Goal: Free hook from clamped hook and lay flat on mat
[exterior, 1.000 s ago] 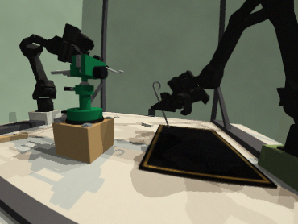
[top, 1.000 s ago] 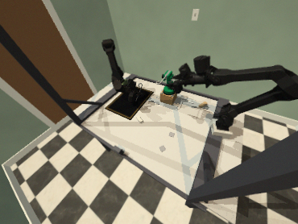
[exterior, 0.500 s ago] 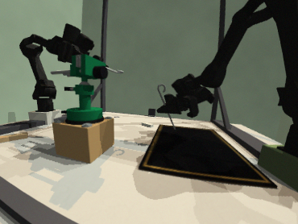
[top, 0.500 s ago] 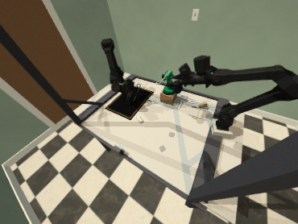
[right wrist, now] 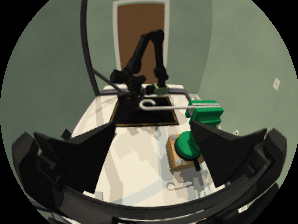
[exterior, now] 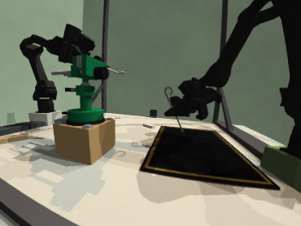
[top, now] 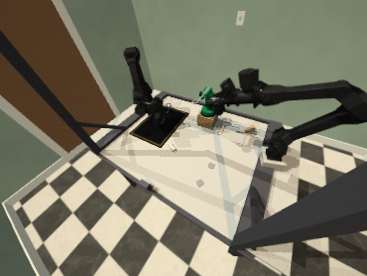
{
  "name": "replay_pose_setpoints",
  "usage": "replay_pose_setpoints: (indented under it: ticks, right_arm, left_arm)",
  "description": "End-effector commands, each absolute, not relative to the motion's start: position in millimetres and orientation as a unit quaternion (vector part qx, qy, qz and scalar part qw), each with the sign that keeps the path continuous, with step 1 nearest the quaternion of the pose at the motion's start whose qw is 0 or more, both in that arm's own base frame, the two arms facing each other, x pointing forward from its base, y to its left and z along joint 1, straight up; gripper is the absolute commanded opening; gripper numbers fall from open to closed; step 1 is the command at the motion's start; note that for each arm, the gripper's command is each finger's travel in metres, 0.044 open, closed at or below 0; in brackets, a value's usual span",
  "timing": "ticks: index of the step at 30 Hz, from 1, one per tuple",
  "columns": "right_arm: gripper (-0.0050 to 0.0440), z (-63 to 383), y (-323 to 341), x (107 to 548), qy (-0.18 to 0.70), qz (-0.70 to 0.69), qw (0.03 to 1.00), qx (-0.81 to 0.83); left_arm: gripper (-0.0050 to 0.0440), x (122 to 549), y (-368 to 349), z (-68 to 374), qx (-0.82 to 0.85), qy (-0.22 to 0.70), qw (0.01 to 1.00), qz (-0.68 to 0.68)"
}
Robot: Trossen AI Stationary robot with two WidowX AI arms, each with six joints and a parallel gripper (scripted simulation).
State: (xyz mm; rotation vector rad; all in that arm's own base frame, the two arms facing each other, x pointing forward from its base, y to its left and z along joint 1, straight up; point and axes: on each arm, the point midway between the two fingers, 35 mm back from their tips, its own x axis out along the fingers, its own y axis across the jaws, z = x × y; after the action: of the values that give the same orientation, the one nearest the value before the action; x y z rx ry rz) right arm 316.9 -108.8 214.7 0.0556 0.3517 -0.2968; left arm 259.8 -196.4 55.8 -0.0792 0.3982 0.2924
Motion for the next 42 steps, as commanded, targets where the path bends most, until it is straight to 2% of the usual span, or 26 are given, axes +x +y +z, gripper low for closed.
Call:
replay_pose_setpoints:
  ticks: [1,23,42]
  right_arm:
    - [0.0440,221.6,-108.5,317.3,0.165,-0.145,0.975,0.024]
    - [0.0440,221.6,-108.5,317.3,0.165,-0.145,0.975,0.024]
    - [0.0440,221.6,-108.5,317.3,0.165,-0.145,0.975,0.024]
  left_arm:
    - [0.0000,253.8,-195.9,62.3,-0.051,0.196,0.968,0.146]
    - [0.0000,225.9,-180.4,62.0,-0.045,0.211,0.963,0.164]
    - [0.0000,226.4,-182.6,45.2,-0.045,0.211,0.962,0.165]
